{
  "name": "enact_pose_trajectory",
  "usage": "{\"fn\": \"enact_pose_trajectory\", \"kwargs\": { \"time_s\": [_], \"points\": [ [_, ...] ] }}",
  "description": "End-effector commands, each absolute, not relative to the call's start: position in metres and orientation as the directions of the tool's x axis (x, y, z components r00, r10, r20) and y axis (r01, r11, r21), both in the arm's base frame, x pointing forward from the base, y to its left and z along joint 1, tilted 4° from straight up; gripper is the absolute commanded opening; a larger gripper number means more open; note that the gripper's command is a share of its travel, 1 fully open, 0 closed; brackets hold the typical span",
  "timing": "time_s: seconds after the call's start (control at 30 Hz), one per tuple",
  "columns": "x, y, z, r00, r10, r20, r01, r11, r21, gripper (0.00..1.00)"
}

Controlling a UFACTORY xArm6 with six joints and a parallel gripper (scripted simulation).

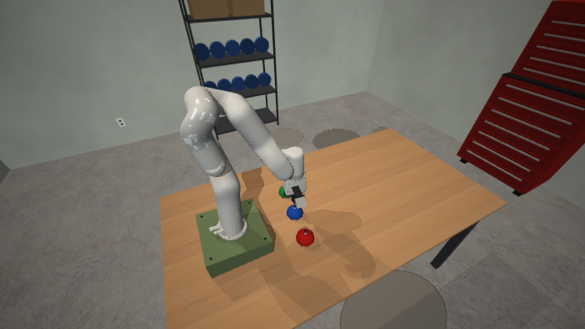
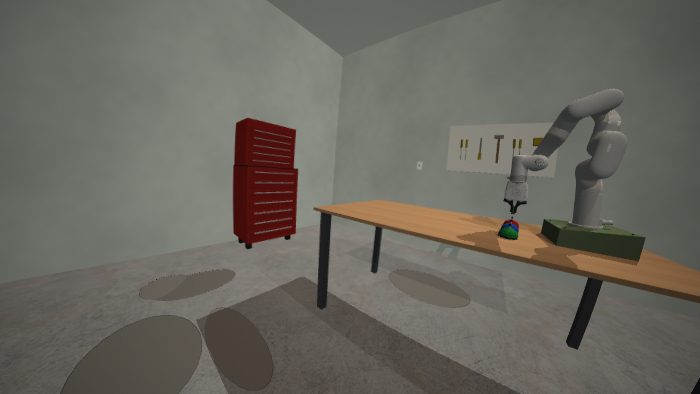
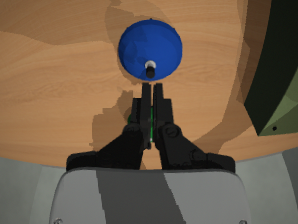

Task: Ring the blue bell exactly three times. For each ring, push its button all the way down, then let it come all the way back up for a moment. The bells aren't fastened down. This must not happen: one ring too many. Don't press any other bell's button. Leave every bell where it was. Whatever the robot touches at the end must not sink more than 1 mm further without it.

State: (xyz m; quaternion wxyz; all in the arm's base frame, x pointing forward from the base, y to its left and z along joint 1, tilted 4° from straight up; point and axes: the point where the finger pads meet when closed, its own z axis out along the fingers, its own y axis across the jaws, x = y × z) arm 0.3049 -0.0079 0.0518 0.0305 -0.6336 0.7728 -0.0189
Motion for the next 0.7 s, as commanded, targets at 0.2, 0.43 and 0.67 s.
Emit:
{"fn": "enact_pose_trajectory", "kwargs": {
  "time_s": [0.2,0.43,0.67],
  "points": [
    [0.309,-0.007,0.035,-0.195,-0.981,-0.024,-0.978,0.196,-0.072,0.00],
    [0.309,-0.007,0.030,-0.195,-0.981,-0.024,-0.978,0.196,-0.072,0.00],
    [0.309,-0.007,0.028,-0.195,-0.981,-0.024,-0.978,0.196,-0.072,0.00]
  ]
}}
